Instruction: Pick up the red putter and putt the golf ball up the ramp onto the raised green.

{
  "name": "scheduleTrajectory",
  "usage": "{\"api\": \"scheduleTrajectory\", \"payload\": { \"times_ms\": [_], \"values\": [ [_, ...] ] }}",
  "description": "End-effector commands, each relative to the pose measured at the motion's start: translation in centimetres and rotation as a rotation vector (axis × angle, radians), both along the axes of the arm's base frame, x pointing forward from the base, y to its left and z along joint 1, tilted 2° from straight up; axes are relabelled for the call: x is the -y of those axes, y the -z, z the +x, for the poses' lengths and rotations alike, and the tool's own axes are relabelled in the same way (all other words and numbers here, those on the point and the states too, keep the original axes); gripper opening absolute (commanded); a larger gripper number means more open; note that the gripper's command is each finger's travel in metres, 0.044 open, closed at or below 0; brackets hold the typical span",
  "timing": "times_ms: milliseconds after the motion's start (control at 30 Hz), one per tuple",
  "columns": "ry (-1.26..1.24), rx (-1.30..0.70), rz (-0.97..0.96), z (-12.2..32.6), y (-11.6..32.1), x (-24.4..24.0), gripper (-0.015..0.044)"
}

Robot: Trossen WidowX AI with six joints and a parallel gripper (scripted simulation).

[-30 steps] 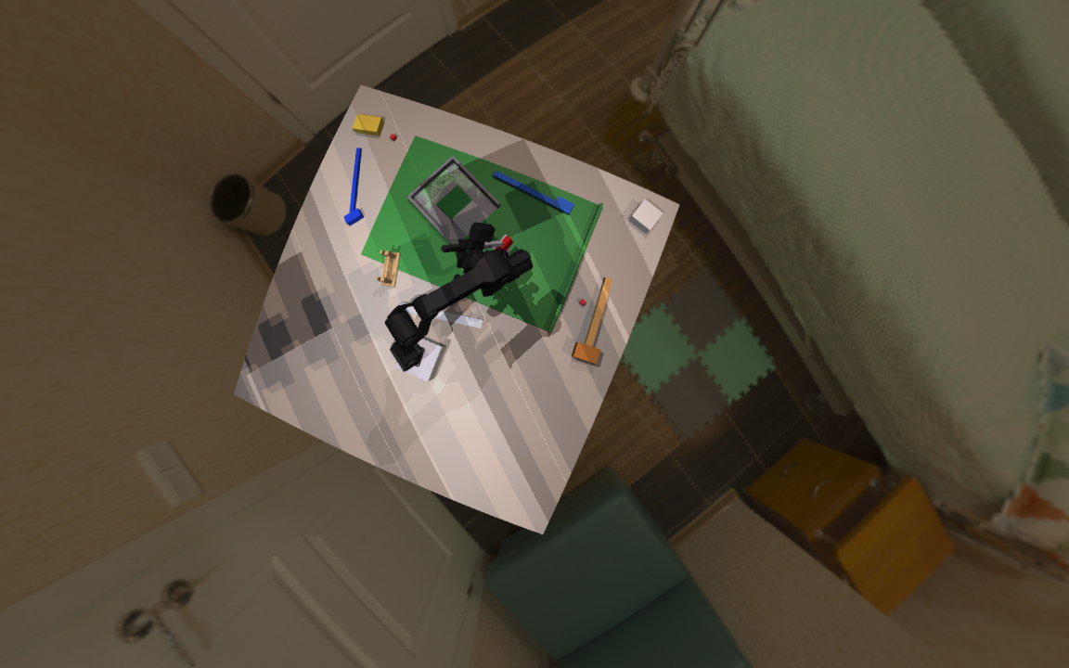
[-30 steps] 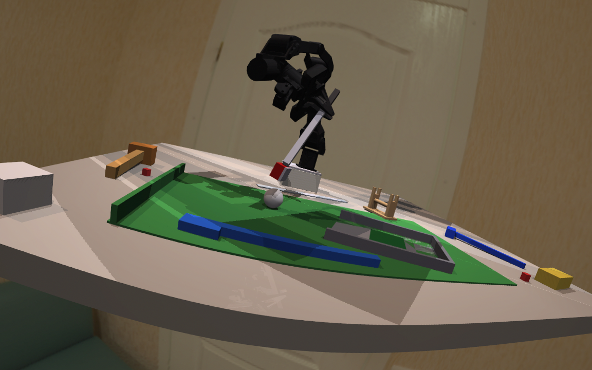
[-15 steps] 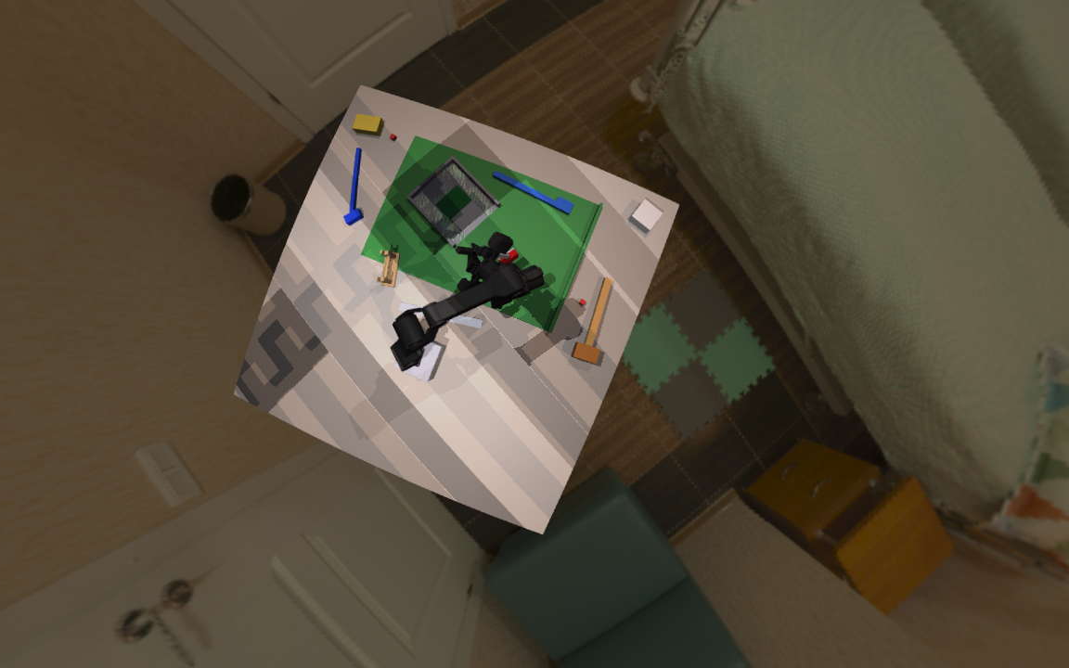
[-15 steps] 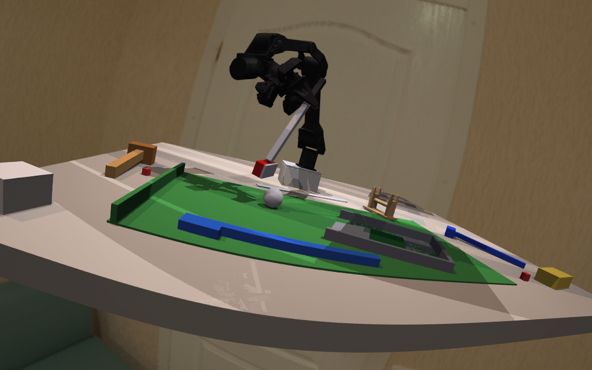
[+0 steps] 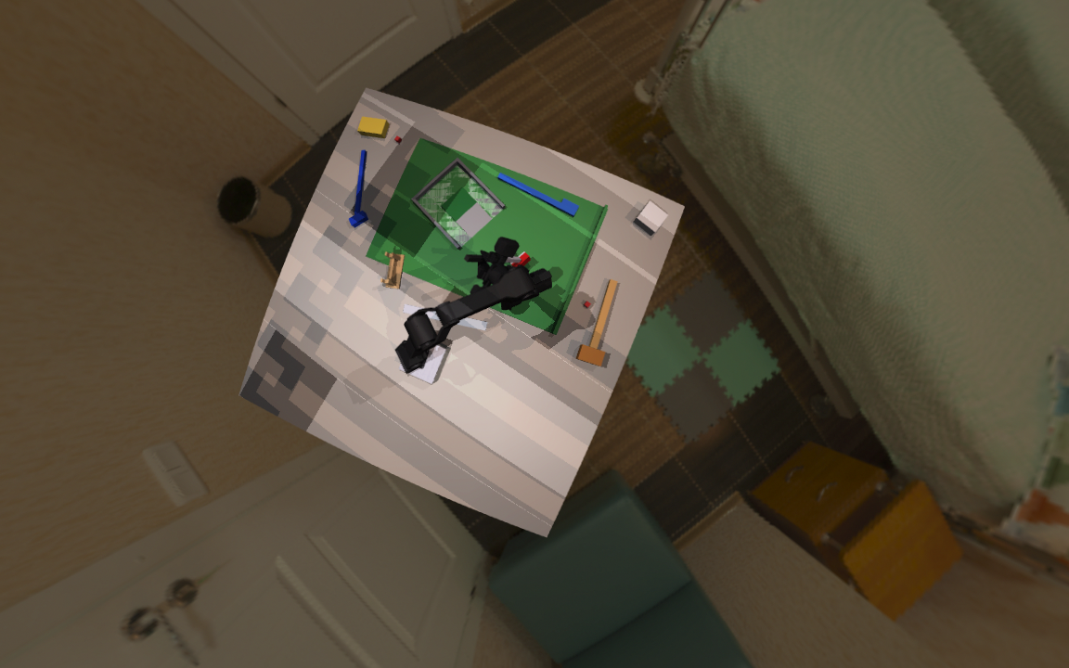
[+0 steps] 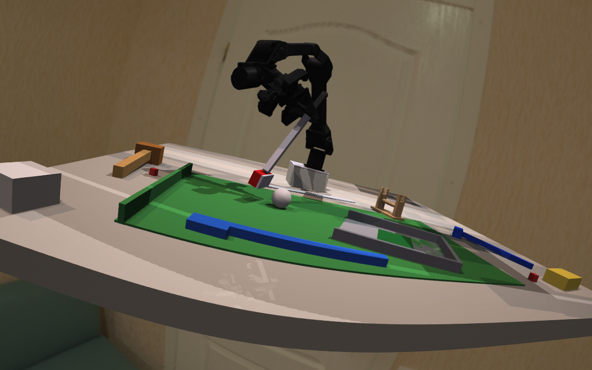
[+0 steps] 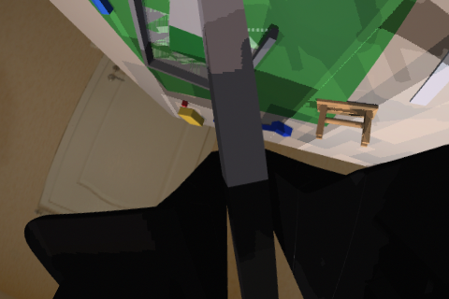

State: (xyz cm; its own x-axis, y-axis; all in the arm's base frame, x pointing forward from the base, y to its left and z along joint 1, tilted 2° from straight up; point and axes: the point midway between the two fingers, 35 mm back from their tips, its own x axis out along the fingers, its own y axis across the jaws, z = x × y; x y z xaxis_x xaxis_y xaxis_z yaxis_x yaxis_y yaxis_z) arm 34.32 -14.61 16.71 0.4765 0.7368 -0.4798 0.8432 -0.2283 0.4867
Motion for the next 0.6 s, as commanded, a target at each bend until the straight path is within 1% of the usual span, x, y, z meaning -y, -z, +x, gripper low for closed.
{"api": "scheduleTrajectory", "payload": {
  "times_ms": [0,400,567],
  "values": [
    [-0.002,0.002,-0.001,0.0,0.7,0.2,0.0000],
    [-0.002,0.002,-0.002,-0.2,2.7,0.6,0.0000],
    [-0.001,-0.002,-0.001,-0.2,2.4,0.5,0.0000]
  ]
}}
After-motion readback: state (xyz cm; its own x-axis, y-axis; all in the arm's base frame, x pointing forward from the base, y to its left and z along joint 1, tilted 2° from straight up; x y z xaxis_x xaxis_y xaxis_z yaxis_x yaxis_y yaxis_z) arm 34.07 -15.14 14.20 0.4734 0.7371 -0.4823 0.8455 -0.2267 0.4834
